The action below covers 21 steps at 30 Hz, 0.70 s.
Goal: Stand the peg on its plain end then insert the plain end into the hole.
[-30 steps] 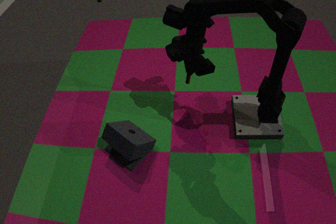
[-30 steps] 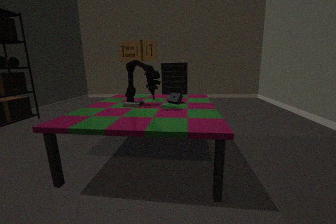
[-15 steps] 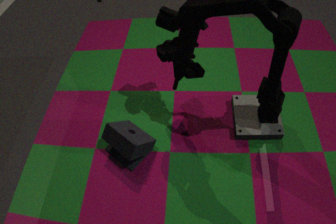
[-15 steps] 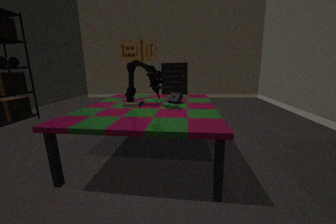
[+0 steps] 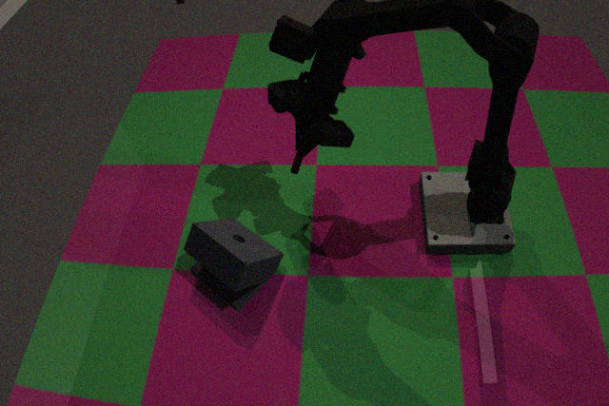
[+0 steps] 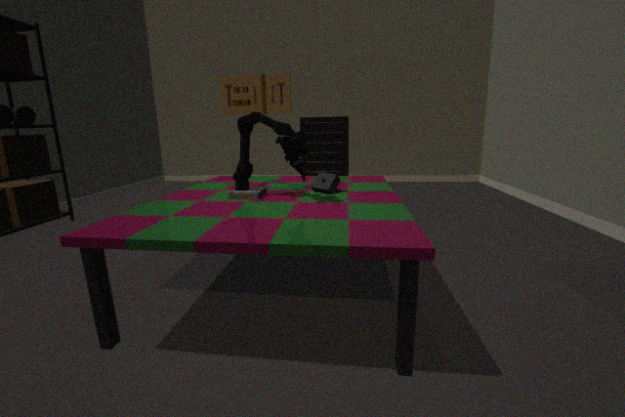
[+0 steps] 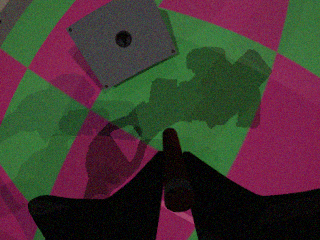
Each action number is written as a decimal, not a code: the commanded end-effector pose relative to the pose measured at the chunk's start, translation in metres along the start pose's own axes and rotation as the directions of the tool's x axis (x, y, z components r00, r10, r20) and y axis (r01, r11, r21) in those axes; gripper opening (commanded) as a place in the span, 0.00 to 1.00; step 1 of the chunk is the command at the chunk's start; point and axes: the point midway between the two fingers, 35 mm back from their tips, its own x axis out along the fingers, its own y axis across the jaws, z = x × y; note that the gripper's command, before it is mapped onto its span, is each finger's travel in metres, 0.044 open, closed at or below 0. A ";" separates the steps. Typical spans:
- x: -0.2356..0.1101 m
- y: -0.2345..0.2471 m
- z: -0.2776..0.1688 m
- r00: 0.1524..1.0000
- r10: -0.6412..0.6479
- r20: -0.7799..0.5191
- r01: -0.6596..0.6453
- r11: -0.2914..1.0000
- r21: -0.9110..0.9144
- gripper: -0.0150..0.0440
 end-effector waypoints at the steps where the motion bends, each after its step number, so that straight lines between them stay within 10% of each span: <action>1: 0.005 0.004 0.013 0.999 0.031 0.043 -0.031 0.999 0.009 0.25; 21: 0.017 0.028 0.061 0.963 0.175 0.206 -0.183 0.983 0.019 0.25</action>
